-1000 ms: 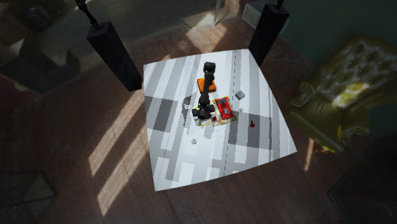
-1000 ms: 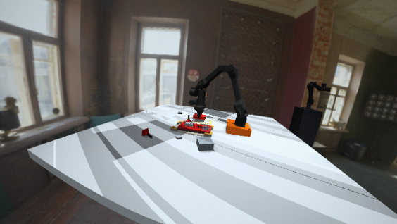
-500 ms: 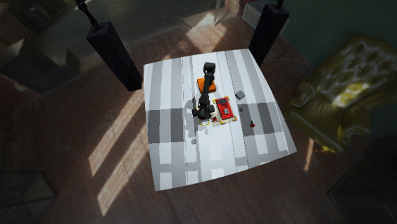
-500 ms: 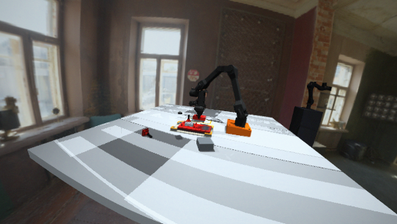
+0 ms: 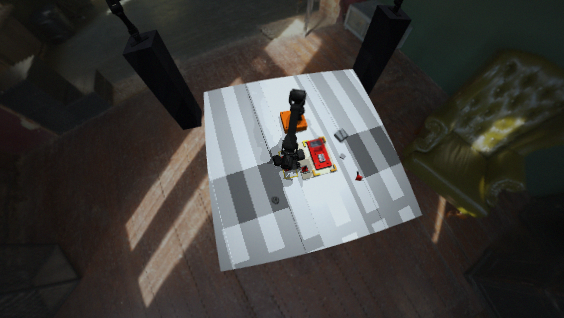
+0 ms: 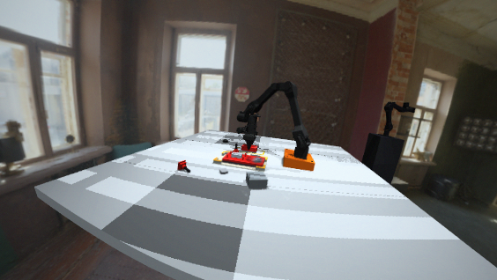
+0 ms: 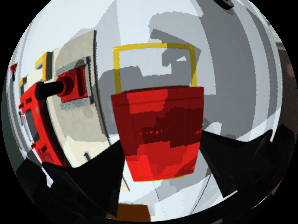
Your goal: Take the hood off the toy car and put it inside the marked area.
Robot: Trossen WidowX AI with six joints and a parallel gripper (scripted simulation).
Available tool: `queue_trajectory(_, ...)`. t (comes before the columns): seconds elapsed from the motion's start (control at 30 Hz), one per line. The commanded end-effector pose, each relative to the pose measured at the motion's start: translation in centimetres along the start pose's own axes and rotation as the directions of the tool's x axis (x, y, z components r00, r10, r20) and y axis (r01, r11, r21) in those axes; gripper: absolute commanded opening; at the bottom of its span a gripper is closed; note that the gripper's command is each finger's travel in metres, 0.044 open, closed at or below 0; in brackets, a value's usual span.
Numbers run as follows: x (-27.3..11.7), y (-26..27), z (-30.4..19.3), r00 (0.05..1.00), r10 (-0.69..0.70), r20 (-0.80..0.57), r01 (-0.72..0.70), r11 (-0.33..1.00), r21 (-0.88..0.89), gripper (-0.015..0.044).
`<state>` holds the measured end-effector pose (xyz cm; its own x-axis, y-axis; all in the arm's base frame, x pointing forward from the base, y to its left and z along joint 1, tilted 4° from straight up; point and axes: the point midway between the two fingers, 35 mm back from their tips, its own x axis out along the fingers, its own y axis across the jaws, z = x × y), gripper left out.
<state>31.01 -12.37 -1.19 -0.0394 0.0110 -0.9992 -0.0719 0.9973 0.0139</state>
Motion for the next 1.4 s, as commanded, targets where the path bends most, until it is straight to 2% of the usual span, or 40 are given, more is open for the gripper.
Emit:
queue_trajectory(0.0, 0.3, -0.1, -0.1, 1.0, -0.003, -0.003, 0.003, 1.0, -0.003, 0.0)
queue_trajectory(0.37, 0.8, -0.1, -0.1, 1.0, -0.003, -0.003, 0.003, 1.0, -0.003, 0.0)
queue_trajectory(0.93, 0.3, 0.0, 0.0, 1.0, 0.0, 0.0, 0.0, 1.0, 0.0, 0.044)
queue_trajectory(1.17, -6.5, 0.1, 0.1, 1.0, -0.007, -0.004, 0.007, 1.0, 0.0, 0.044)
queue_trajectory(1.37, -6.8, 0.1, 0.0, 1.0, -0.007, -0.004, 0.007, 1.0, 0.0, 0.044)
